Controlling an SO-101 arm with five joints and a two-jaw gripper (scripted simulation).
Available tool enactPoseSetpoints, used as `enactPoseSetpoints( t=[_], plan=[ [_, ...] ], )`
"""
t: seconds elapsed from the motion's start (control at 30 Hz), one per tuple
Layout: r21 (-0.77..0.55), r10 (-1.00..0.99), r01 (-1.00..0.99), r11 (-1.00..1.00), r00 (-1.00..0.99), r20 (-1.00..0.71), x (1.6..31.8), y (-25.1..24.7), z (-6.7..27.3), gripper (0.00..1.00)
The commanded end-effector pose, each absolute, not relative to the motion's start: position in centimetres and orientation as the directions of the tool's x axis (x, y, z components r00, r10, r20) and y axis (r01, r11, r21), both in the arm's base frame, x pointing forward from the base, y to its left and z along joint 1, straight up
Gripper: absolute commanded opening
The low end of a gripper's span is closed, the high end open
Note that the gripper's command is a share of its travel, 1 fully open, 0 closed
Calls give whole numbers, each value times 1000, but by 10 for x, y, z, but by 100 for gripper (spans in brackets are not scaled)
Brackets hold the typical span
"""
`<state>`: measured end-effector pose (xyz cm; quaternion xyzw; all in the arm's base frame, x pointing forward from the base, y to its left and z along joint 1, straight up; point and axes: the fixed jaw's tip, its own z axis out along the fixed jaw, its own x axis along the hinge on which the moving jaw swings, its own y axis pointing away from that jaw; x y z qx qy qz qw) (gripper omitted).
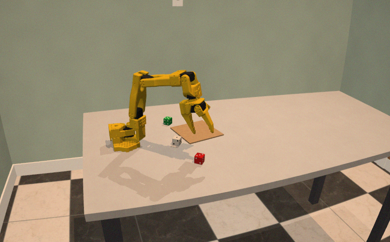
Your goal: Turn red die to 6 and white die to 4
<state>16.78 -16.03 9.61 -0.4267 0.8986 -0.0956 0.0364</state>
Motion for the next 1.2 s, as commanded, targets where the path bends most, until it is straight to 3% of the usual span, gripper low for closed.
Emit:
enactPoseSetpoints(
  t=[0.0, 0.27, 1.17],
  plan=[
    [-149, -776, -769, 622, -630, 12, 168, -162, 84, 31],
    [-23, -777, -777, 630, -630, 2, 163, -158, 59, 31],
    [-40, -776, -775, 631, -631, 3, 165, -160, 63, 31]
  ],
)
